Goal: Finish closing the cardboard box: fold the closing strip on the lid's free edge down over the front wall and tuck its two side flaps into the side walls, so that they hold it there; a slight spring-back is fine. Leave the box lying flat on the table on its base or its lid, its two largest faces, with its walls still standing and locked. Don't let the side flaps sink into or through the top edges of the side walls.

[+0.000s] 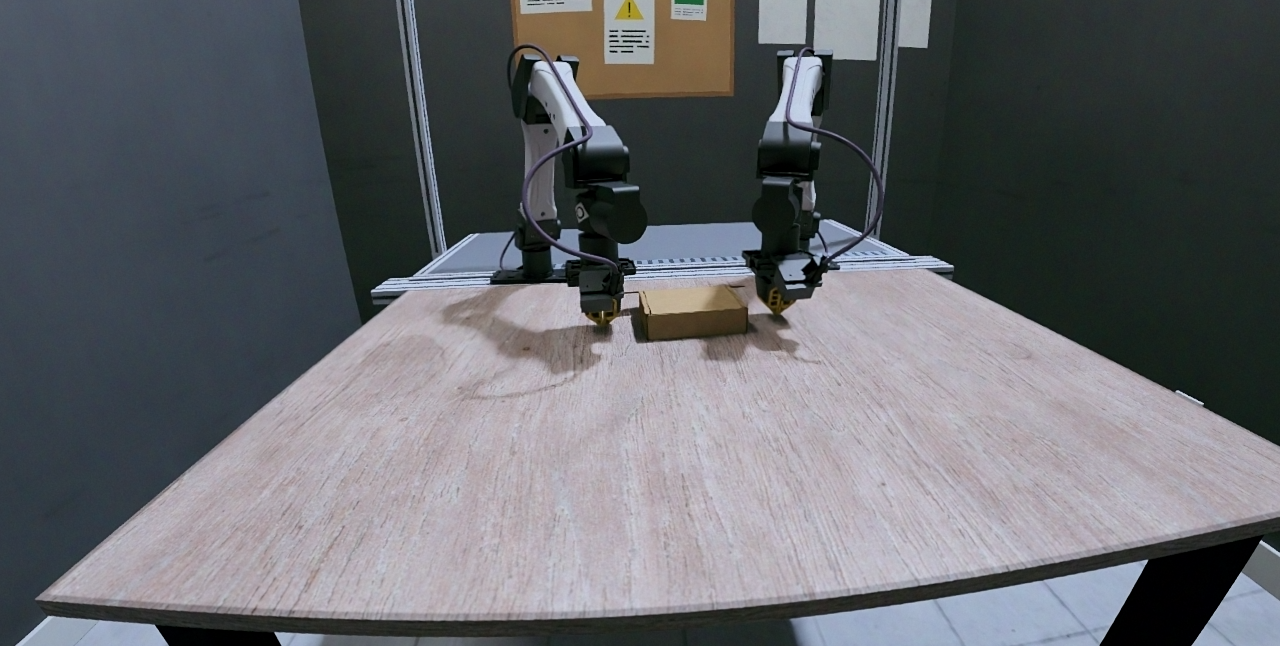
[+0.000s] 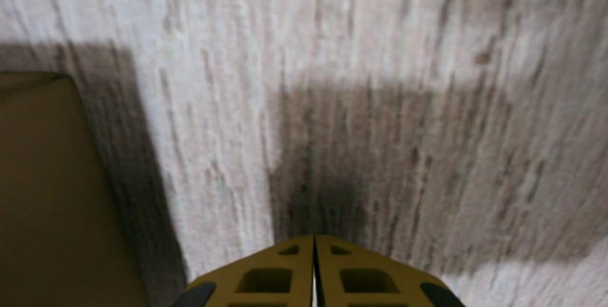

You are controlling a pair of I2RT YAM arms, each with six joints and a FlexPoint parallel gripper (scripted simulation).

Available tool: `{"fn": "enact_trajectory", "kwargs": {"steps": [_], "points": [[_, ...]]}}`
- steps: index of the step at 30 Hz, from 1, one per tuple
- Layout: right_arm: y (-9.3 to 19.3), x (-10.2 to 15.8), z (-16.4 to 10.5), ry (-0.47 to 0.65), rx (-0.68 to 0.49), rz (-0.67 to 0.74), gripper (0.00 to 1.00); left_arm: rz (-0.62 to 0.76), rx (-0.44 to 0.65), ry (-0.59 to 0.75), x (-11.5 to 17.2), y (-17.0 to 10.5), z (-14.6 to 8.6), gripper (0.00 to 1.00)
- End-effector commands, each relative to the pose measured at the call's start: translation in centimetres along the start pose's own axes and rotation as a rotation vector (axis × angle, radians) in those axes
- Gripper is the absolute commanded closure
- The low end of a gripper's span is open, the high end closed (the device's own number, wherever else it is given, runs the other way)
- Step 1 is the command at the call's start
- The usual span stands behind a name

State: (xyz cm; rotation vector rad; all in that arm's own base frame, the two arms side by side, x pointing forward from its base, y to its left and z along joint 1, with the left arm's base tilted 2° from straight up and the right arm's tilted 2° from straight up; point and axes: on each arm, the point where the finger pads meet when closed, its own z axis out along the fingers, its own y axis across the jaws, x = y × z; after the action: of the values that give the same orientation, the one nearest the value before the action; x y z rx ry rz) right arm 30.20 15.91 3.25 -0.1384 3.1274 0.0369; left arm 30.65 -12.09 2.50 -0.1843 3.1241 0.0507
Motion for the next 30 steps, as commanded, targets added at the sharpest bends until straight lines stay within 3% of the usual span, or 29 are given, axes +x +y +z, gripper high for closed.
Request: {"fn": "enact_trajectory", "kwargs": {"steps": [1,30], "points": [[0.6,-0.6,0.1,-0.008,0.000,0.008,1.00,0.003,0.006,-0.008,-0.4,-1.0,0.0,1.00],[2.1,-0.3,0.1,0.003,0.008,0.008,1.00,0.004,-0.001,0.004,-0.1,-2.5,0.1,1.00]]}}
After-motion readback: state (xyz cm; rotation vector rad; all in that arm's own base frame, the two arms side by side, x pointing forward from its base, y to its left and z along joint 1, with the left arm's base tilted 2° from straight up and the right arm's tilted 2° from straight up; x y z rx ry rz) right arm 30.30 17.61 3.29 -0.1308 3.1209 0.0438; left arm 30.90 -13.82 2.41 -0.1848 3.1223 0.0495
